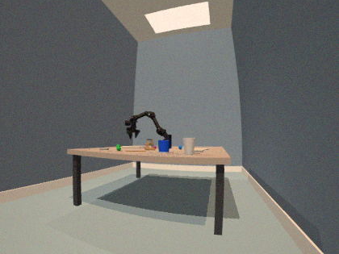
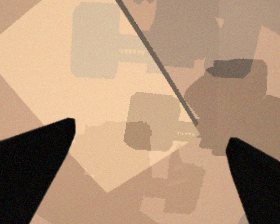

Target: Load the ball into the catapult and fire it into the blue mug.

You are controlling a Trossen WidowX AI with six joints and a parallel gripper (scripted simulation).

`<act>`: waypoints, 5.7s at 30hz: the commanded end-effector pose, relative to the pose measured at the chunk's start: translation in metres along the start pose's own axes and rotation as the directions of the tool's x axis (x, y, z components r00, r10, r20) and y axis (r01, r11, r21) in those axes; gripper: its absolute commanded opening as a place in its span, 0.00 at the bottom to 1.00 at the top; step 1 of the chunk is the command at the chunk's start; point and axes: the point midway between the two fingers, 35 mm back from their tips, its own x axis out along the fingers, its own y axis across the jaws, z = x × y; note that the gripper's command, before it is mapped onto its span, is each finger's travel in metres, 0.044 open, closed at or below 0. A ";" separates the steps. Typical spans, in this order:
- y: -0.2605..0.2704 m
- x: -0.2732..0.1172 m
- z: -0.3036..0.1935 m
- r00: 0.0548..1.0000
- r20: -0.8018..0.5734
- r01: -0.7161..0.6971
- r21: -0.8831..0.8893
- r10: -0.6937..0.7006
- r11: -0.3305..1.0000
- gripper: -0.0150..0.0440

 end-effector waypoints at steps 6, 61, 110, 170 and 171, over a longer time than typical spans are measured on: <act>0.044 -0.001 -0.033 0.997 -0.060 -0.060 -0.283 0.045 0.957 1.00; 0.170 -0.066 -0.279 0.973 -0.192 -0.158 -0.958 0.128 -0.240 1.00; 0.173 -0.026 -0.375 0.979 -0.154 -0.004 -0.666 0.132 -0.746 1.00; 0.091 -0.052 -0.476 0.979 -0.159 -0.065 -0.838 0.129 -0.541 0.25; 0.092 -0.052 -0.475 0.979 -0.159 -0.066 -0.839 0.129 -0.540 0.25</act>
